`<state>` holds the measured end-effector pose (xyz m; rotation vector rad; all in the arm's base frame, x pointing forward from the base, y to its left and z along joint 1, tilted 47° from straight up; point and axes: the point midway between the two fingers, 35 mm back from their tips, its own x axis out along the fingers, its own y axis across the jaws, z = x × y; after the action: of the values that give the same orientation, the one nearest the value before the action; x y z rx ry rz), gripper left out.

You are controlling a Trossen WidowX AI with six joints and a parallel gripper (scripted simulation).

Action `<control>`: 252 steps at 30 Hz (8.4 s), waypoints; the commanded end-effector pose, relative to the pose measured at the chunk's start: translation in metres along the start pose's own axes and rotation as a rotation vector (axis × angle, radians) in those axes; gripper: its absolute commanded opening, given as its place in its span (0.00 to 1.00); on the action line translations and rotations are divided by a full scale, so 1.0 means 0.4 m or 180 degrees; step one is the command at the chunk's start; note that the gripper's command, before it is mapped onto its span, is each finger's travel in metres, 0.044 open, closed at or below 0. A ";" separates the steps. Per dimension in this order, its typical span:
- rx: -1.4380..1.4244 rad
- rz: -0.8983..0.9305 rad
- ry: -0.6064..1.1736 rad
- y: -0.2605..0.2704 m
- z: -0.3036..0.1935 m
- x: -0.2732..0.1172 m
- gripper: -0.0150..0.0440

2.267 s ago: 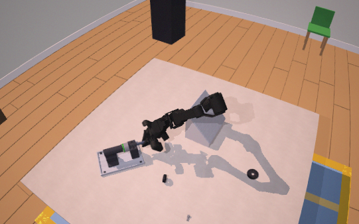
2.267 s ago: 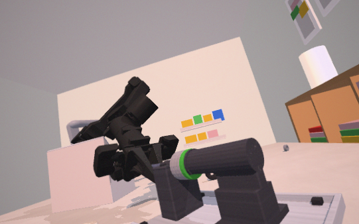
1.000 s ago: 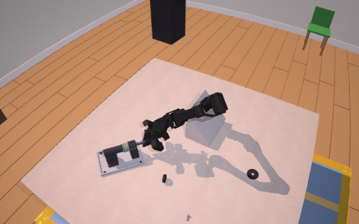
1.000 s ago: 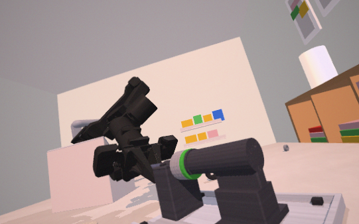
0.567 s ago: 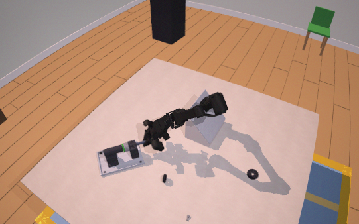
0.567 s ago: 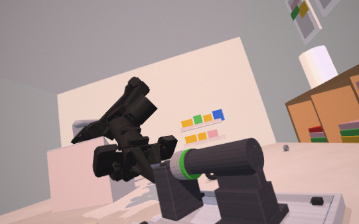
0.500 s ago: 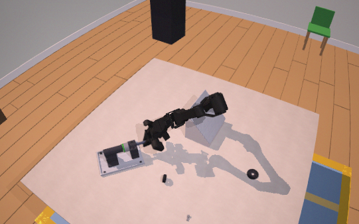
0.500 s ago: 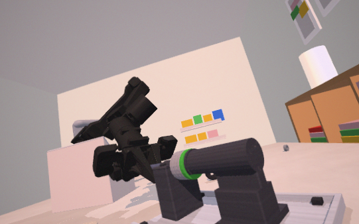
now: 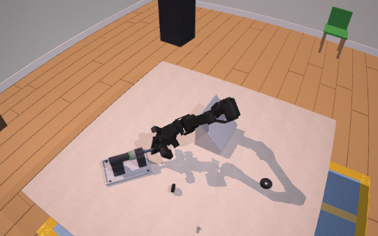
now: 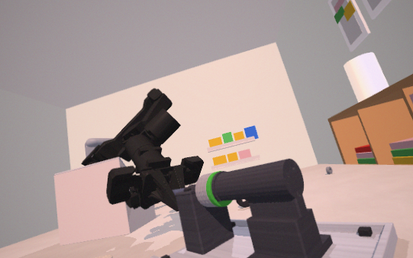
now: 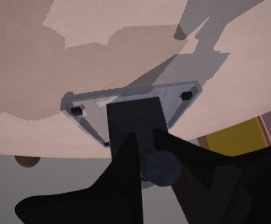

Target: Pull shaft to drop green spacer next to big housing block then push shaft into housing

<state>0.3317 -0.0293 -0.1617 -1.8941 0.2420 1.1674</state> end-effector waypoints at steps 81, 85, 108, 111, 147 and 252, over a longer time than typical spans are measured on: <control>0.0014 -0.0009 -0.0002 -0.003 0.015 -0.016 0.25; 0.0014 -0.0009 -0.0002 -0.003 0.015 -0.017 0.25; 0.0015 -0.0009 -0.0002 -0.002 0.020 -0.021 0.25; 0.0015 -0.0009 -0.0003 -0.002 0.020 -0.021 0.25; 0.0015 -0.0008 -0.0003 -0.002 0.027 -0.028 0.25; 0.0016 -0.0007 -0.0005 -0.002 0.045 -0.046 0.25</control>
<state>0.3104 -0.0201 -0.1510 -1.8912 0.2412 1.1702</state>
